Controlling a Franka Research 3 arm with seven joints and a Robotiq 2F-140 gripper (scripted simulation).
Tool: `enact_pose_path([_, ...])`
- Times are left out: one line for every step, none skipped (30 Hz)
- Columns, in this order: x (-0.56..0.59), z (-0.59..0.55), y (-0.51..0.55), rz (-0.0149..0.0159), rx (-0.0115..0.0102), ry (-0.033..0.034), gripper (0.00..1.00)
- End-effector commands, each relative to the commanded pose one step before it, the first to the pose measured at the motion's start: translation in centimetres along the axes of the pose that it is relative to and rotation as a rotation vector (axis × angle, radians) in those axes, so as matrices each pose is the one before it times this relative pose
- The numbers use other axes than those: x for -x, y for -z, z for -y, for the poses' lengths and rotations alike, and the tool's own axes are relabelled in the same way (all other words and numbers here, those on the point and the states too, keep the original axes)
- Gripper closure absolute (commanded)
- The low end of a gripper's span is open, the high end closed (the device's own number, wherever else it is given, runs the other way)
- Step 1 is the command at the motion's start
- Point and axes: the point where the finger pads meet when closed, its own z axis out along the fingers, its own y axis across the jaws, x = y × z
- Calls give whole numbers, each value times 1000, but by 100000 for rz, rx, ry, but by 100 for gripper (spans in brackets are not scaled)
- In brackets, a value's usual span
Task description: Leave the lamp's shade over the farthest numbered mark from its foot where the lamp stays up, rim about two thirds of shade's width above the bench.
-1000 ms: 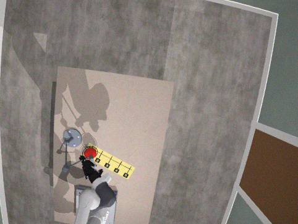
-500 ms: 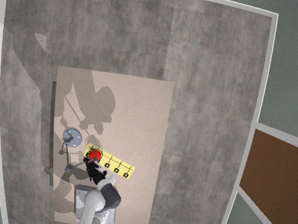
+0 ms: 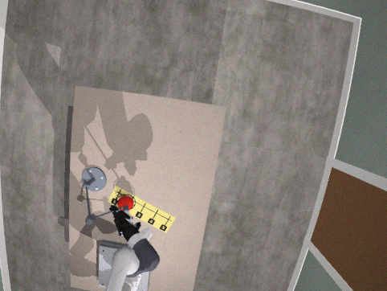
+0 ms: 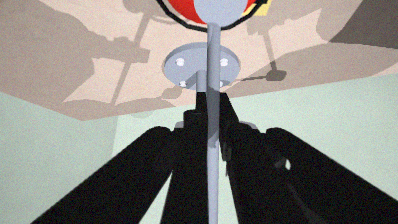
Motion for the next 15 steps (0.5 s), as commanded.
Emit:
enact_pose_path([-455,650,784,-362,-1350,308,90])
enact_pose_path([-19,17,30,0,0,0,90])
enact_pose_path([-19,17,30,0,0,0,90])
enact_pose_path([0,0,0,0,0,0,90])
enact_pose_path([0,0,0,0,0,0,90])
enact_pose_path([13,0,-19,0,0,0,90])
enact_pose_path([13,0,-19,0,0,0,90])
enact_pose_path([13,0,-19,0,0,0,90])
enact_pose_path([13,0,-19,0,0,0,90])
enact_pose_path([13,0,-19,0,0,0,90])
enact_pose_path([13,0,-19,0,0,0,90])
enact_pose_path([13,0,-19,0,0,0,90])
enact_pose_path([13,0,-19,0,0,0,90])
enact_pose_path([13,0,-19,0,0,0,90])
enact_pose_path([13,0,-19,0,0,0,90])
